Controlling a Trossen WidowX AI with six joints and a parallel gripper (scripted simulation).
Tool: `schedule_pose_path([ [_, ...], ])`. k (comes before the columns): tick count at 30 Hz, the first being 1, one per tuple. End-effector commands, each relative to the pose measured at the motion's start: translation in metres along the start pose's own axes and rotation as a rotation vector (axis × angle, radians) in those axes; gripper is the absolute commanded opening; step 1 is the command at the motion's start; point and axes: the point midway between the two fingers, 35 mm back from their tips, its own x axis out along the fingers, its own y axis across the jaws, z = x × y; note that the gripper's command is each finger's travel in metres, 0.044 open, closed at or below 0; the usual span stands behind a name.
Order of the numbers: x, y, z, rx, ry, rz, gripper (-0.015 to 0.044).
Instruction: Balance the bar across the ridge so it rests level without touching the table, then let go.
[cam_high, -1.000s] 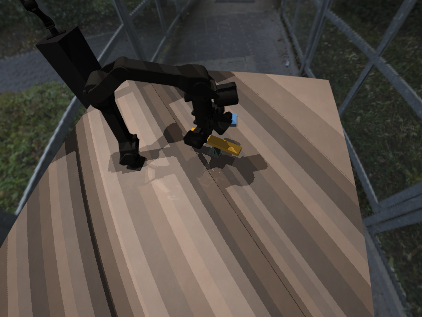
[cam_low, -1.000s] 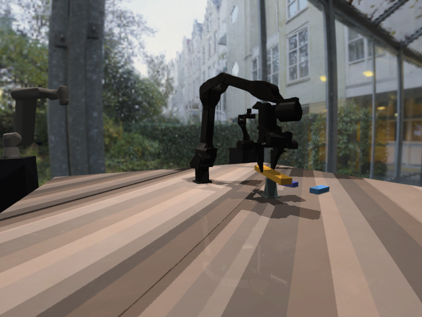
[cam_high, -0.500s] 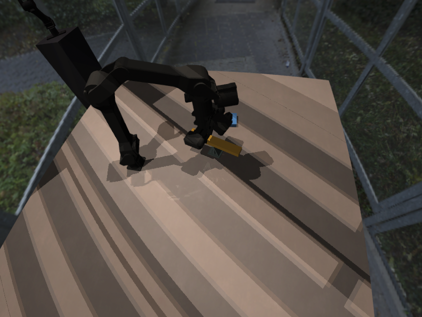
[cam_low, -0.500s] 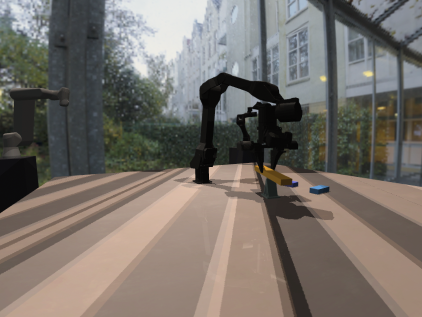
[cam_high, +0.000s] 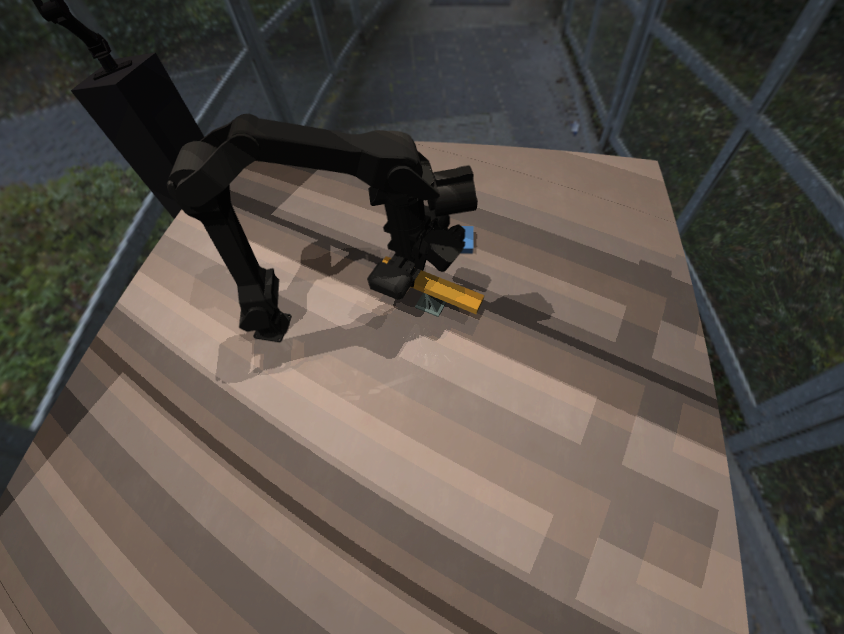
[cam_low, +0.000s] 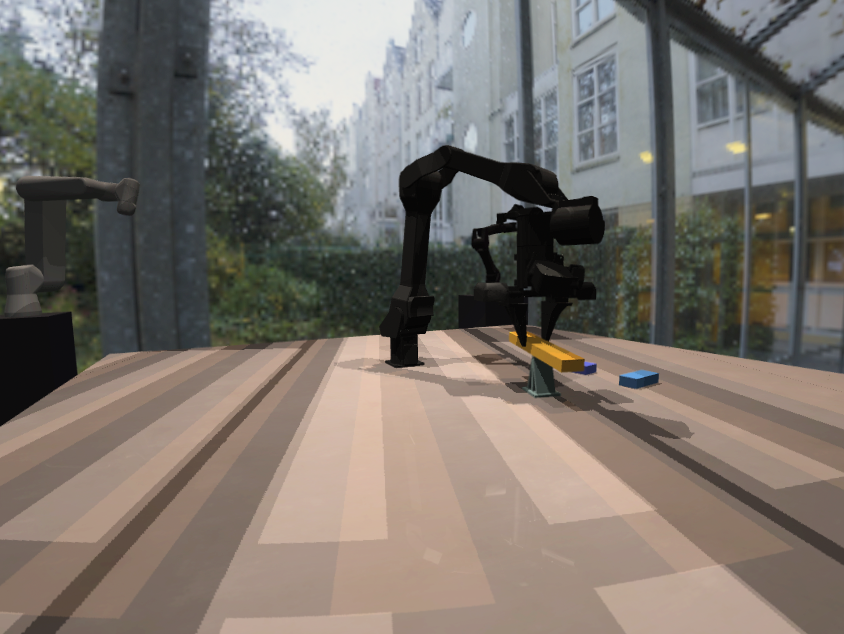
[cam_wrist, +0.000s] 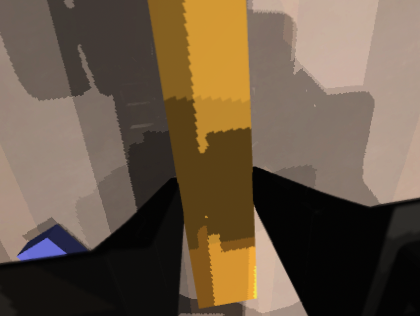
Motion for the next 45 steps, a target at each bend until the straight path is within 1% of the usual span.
schedule_pose_path([
  [1, 0.0008, 0.0004, 0.0002, 0.0, 0.001, 0.002, 0.0],
  [45, 0.0045, 0.0, -0.0006, 0.0, 0.001, 0.002, 0.0],
])
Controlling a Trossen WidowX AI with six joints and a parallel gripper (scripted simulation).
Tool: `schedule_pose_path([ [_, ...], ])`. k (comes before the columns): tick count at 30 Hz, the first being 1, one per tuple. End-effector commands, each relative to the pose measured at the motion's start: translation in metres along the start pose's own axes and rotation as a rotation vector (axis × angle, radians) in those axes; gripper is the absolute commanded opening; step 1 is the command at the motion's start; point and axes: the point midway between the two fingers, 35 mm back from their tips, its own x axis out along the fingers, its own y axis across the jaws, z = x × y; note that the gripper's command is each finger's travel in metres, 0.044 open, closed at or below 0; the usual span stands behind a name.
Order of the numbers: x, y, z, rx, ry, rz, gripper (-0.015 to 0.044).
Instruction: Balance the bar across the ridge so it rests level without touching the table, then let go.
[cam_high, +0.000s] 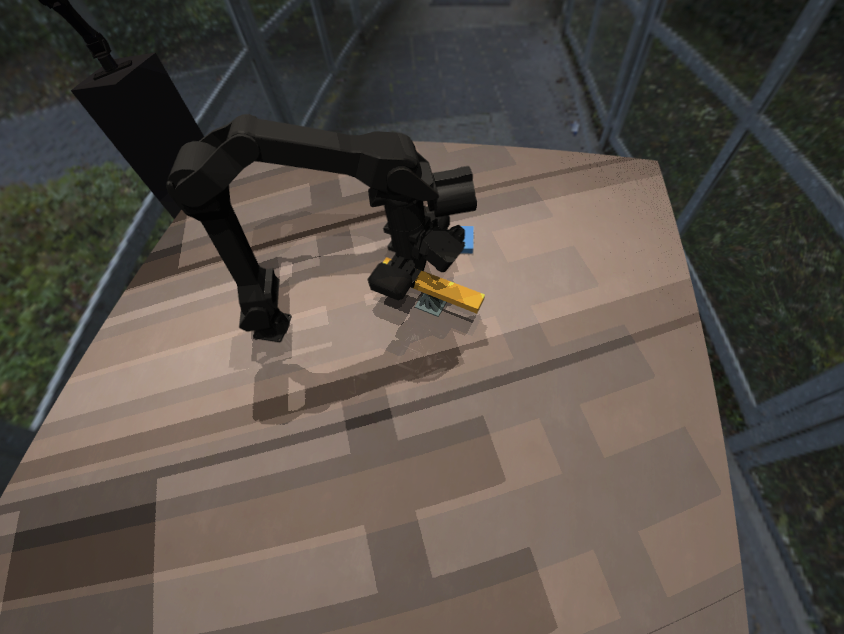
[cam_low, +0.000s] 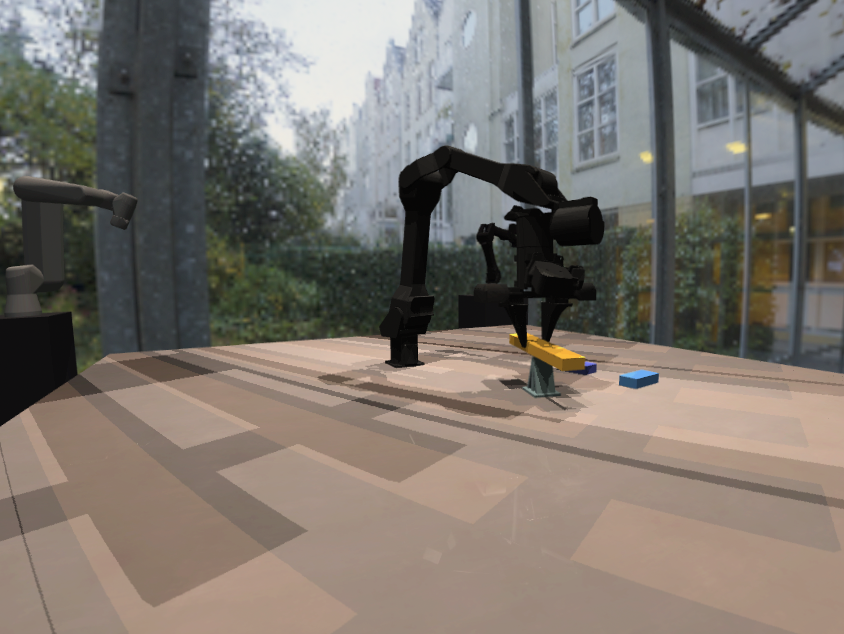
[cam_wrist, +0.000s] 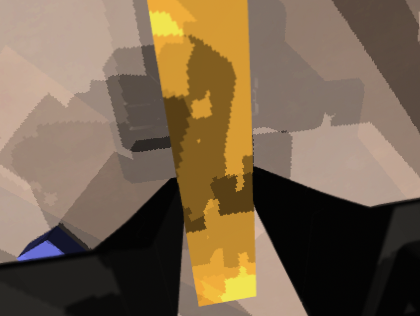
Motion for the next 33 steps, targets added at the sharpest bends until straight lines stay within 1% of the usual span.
schedule_pose_path([
  [1, 0.0017, 0.0, -0.0006, 0.0, 0.003, 0.0, 0.0],
  [33, 0.0012, -0.0001, -0.001, 0.0, 0.003, 0.0, 0.0],
])
